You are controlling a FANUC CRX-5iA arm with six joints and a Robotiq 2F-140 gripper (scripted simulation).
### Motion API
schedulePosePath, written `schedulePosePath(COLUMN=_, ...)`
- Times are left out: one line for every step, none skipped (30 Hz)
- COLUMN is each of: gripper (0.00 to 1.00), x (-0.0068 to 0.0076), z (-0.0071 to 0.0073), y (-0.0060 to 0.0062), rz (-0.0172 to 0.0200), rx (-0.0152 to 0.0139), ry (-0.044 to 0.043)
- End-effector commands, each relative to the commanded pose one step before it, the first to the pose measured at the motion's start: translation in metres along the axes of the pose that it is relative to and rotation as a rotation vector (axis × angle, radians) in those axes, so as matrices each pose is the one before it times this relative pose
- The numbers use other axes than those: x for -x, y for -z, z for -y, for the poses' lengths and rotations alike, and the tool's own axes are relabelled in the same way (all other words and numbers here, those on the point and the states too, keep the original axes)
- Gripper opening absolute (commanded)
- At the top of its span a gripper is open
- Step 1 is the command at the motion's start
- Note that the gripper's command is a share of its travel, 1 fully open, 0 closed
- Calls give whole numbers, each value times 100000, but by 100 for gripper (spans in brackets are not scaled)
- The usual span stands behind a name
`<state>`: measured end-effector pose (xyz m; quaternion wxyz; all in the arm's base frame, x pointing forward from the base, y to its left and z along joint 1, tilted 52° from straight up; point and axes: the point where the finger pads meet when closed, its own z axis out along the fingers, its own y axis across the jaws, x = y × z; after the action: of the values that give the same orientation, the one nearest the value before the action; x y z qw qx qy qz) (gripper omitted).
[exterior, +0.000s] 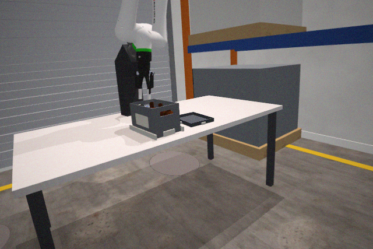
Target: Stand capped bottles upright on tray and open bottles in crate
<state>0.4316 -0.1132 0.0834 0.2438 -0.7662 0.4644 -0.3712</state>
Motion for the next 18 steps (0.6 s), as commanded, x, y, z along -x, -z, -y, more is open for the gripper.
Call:
schedulePosePath(gripper=38, x=-810, z=-1246, y=-329, rz=5217, rx=-2633, ry=5847)
schedulePosePath(gripper=38, x=-153, z=-293, y=-42, rz=176, rx=-73, ry=1266)
schedulePosePath(gripper=38, x=-149, z=-295, y=-42, rz=176, rx=-73, ry=1266)
schedulePosePath(gripper=38, x=0, z=0, y=0, rz=0, rx=0, ry=0)
schedulePosePath(gripper=38, x=0, z=0, y=0, rz=0, rx=0, ry=0)
schedulePosePath(gripper=38, x=252, z=372, y=145, rz=-6761, rx=3982, ry=-1070)
schedulePosePath(gripper=38, x=-55, z=-102, y=-25, rz=431, rx=-276, ry=1173)
schedulePosePath(gripper=38, x=-54, z=-103, y=-24, rz=431, rx=-276, ry=1173)
schedulePosePath(gripper=38, x=-53, z=-103, y=-24, rz=431, rx=-276, ry=1173)
schedulePosePath(gripper=38, x=-52, z=-104, y=-23, rz=431, rx=-276, ry=1173)
schedulePosePath(gripper=38, x=-51, z=-105, y=-23, rz=431, rx=-276, ry=1173)
schedulePosePath(gripper=38, x=-50, z=-105, y=-22, rz=431, rx=-276, ry=1173)
schedulePosePath(gripper=38, x=-49, z=-106, y=-22, rz=431, rx=-276, ry=1173)
schedulePosePath(gripper=38, x=-47, z=-106, y=-21, rz=431, rx=-276, ry=1173)
schedulePosePath(gripper=38, x=-46, z=-107, y=-21, rz=431, rx=-276, ry=1173)
schedulePosePath(gripper=38, x=-45, z=-108, y=-20, rz=431, rx=-276, ry=1173)
schedulePosePath(gripper=38, x=-44, z=-108, y=-20, rz=431, rx=-276, ry=1173)
schedulePosePath(gripper=38, x=-43, z=-109, y=-19, rz=431, rx=-276, ry=1173)
